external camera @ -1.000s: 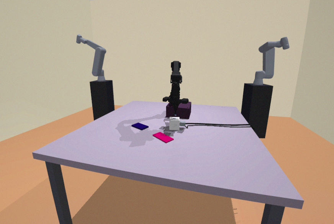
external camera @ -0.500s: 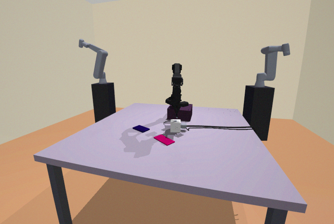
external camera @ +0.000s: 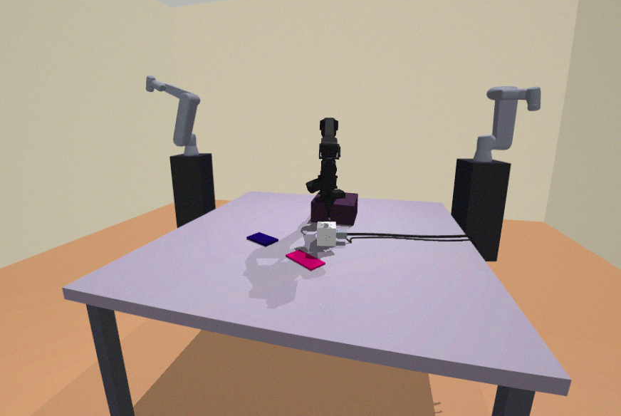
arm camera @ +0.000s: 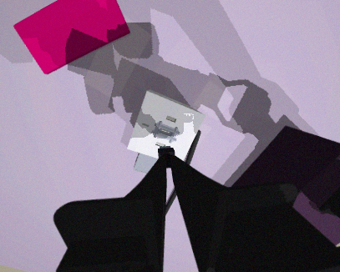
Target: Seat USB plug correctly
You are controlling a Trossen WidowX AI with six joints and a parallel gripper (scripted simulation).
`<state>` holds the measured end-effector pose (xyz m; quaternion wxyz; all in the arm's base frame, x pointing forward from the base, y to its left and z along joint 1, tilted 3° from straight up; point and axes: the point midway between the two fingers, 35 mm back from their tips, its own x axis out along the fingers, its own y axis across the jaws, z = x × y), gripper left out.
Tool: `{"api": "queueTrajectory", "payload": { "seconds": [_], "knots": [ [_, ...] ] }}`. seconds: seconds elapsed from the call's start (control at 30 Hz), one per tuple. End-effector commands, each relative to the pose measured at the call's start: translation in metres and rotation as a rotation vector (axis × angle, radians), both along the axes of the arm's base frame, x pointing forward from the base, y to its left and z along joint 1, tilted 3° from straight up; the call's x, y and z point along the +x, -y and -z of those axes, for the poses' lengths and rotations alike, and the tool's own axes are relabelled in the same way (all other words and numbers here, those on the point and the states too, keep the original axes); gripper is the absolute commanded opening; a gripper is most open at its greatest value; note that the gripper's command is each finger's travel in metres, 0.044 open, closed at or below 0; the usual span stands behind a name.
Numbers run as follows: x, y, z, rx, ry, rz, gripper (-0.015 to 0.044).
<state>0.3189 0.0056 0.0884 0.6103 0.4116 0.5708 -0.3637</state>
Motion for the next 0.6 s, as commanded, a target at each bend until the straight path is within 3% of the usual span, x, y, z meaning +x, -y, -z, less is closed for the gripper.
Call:
{"api": "queueTrajectory", "payload": {
  "seconds": [0.0, 0.33, 0.57],
  "knots": [
    [0.0, 0.0, 0.0004, 0.008, -0.003, 0.1, 0.0],
    [0.0, 0.0, 0.0004, 0.03, -0.01, 0.357, 0.0],
    [0.0, 0.0, 0.0004, 0.031, -0.01, 0.376, 0.0]
  ]
}}
